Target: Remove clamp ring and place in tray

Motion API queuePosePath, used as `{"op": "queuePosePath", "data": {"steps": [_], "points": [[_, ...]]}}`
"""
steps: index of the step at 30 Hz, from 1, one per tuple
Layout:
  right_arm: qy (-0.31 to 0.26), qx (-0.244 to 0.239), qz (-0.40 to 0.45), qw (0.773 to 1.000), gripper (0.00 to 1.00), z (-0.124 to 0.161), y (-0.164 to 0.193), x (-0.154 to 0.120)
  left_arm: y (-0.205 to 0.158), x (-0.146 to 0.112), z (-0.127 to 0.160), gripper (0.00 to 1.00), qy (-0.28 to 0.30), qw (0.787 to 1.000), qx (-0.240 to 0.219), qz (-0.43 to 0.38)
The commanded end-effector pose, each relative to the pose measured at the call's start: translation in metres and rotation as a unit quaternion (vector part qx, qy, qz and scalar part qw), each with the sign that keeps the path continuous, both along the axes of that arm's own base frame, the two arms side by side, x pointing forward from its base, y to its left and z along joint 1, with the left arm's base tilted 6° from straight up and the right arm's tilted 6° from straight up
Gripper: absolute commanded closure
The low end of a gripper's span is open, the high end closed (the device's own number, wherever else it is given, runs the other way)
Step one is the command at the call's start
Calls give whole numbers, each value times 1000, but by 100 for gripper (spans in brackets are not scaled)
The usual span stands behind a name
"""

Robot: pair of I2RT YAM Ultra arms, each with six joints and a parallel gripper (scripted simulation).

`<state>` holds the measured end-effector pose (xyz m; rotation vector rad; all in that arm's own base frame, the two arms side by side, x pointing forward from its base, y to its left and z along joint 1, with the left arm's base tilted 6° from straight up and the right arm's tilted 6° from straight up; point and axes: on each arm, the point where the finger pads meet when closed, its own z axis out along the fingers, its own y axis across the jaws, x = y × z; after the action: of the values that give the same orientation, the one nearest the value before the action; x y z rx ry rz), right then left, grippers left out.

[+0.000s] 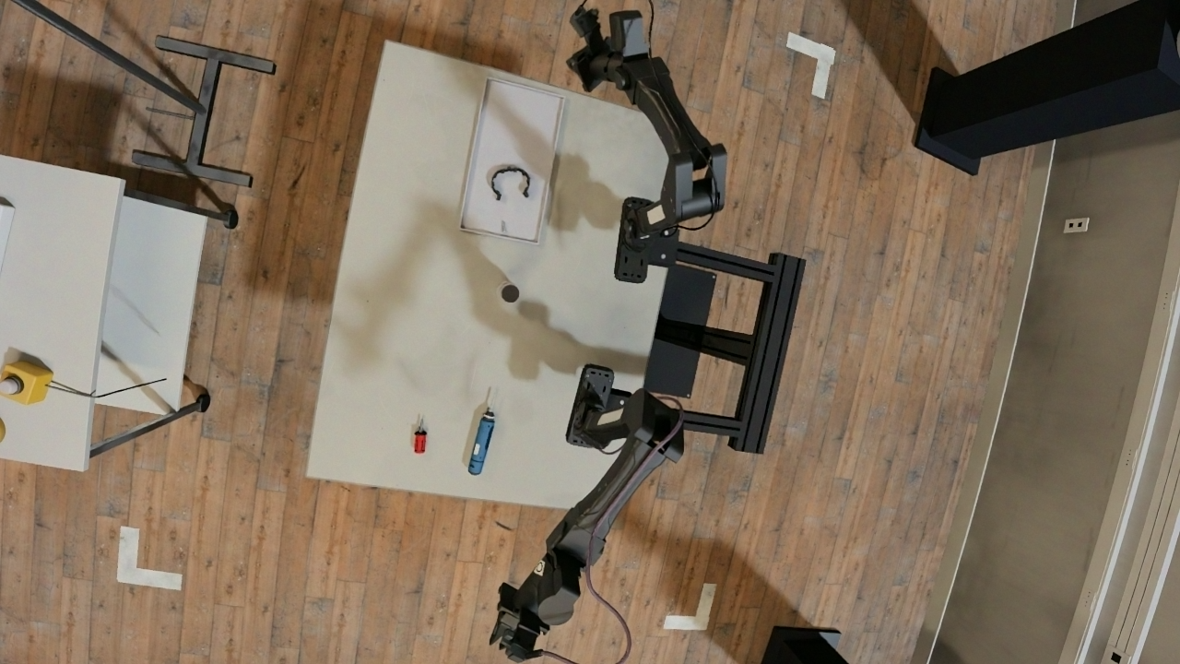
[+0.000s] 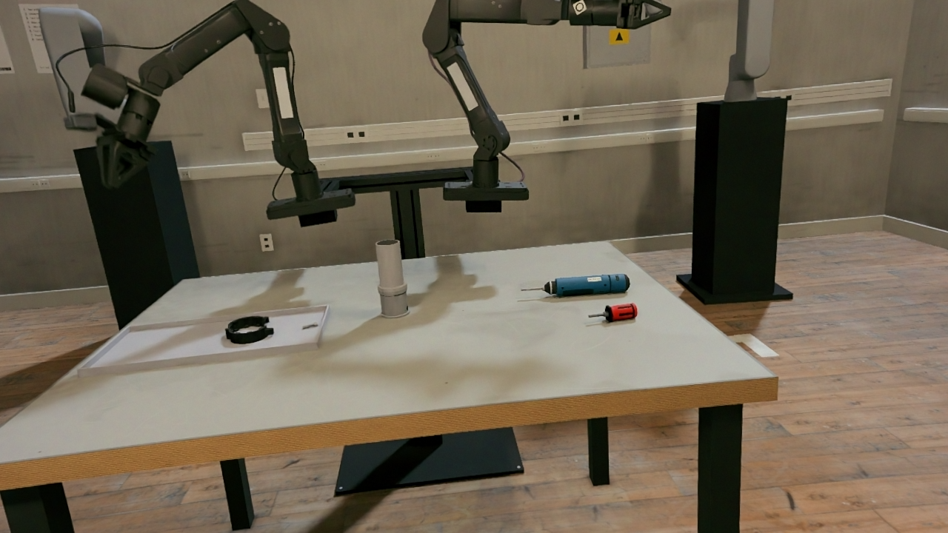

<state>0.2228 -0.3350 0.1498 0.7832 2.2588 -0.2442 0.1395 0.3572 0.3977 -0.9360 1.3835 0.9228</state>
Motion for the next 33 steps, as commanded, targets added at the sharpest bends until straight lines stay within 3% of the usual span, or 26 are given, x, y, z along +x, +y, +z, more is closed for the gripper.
{"op": "queuePosePath", "data": {"steps": [1, 4, 9, 16, 17, 21, 25, 26, 33], "points": [[-11, -45, -39, 998, 80, 23, -26, -3, -6, -5, 28, 80, -16, 999, 27, 7], [1, -20, -38, 999, 80, 1, -21, -5, -6, -5, 28, 80, -16, 999, 27, 7], [-52, -118, -93, 987, 80, 79, -34, -19, -6, -5, 28, 80, -16, 999, 27, 7], [-106, -211, -160, 959, 80, 151, -43, -36, -6, -5, 28, 80, -16, 999, 27, 7], [-97, -196, -160, 963, 80, 137, -49, -34, -6, -5, 28, 80, -16, 999, 27, 7], [-93, -190, -160, 964, 80, 130, -48, -35, -6, -5, 28, 80, -16, 999, 27, 7], [-139, -243, -200, 939, 80, 175, -34, -57, -6, -5, 28, 80, -16, 999, 27, 7], [-160, -271, -208, 926, 80, 205, -32, -61, -6, -5, 28, 80, -16, 999, 27, 7], [-235, -349, -266, 867, 80, 281, -14, -90, -6, -5, 28, 80, -16, 999, 27, 7]]}}
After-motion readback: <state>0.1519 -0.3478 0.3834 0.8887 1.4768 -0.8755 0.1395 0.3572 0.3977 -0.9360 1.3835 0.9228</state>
